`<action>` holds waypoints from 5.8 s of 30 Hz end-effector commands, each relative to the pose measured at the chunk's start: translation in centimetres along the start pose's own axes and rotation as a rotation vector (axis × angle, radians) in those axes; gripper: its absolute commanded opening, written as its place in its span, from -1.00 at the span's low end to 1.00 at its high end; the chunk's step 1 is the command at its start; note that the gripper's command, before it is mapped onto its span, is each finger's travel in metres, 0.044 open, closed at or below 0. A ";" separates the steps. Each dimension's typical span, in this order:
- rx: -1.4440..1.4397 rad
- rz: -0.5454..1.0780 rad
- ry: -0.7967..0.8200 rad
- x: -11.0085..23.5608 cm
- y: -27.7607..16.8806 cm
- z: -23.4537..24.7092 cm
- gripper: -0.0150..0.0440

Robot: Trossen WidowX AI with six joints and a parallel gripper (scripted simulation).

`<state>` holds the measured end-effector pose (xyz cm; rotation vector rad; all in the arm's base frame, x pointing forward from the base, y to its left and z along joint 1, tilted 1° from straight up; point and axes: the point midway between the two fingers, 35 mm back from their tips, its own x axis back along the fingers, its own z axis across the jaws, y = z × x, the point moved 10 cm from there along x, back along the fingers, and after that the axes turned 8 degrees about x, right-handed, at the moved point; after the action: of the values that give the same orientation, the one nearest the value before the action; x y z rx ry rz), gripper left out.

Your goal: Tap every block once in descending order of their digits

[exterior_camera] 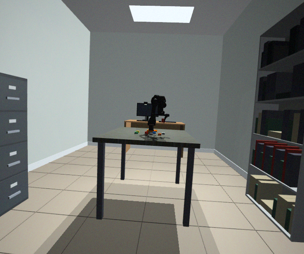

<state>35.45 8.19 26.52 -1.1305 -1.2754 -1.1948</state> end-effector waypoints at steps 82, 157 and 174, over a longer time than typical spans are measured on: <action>0.005 0.007 -0.024 -7.8 -5.7 -23.2 -0.29; 0.004 0.010 0.006 -0.3 -9.0 5.5 -0.42; 0.004 0.010 0.006 -8.5 -9.1 5.5 -0.42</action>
<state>26.38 13.11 17.87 -1.1210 -1.2624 -1.1861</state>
